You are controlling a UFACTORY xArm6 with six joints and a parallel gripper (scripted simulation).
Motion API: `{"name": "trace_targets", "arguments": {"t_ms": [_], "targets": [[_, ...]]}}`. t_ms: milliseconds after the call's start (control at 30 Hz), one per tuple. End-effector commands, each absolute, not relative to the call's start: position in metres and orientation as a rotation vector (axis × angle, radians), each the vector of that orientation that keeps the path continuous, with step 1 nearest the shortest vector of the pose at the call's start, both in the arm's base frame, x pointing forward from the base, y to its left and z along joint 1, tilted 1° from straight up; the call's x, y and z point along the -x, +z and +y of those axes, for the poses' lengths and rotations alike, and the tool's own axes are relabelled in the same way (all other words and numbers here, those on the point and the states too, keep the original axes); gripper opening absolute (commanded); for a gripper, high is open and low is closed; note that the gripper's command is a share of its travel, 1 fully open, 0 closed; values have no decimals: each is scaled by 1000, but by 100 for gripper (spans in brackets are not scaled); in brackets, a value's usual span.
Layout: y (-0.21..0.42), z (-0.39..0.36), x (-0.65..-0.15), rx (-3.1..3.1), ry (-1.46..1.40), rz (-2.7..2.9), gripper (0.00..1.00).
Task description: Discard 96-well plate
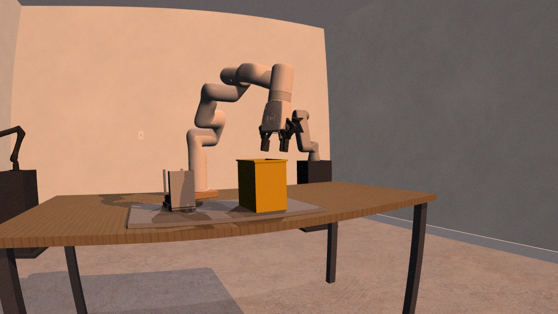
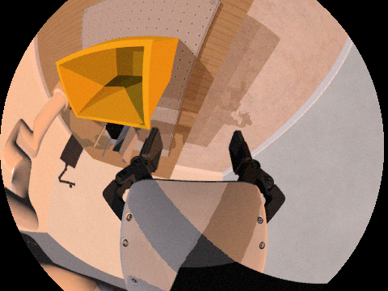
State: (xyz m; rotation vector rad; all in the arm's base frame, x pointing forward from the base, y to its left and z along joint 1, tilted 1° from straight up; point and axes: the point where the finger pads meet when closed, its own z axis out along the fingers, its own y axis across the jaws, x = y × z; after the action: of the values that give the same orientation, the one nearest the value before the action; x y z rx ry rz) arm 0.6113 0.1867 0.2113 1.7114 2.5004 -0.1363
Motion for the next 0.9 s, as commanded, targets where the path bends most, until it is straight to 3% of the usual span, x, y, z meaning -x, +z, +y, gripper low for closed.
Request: {"name": "trace_targets", "arguments": {"t_ms": [0, 533, 867], "targets": [[214, 187, -612, -1710, -129, 2498, 100], [214, 187, -612, -1710, -129, 2498, 100], [227, 150, -606, -1913, -105, 2356, 100]]}}
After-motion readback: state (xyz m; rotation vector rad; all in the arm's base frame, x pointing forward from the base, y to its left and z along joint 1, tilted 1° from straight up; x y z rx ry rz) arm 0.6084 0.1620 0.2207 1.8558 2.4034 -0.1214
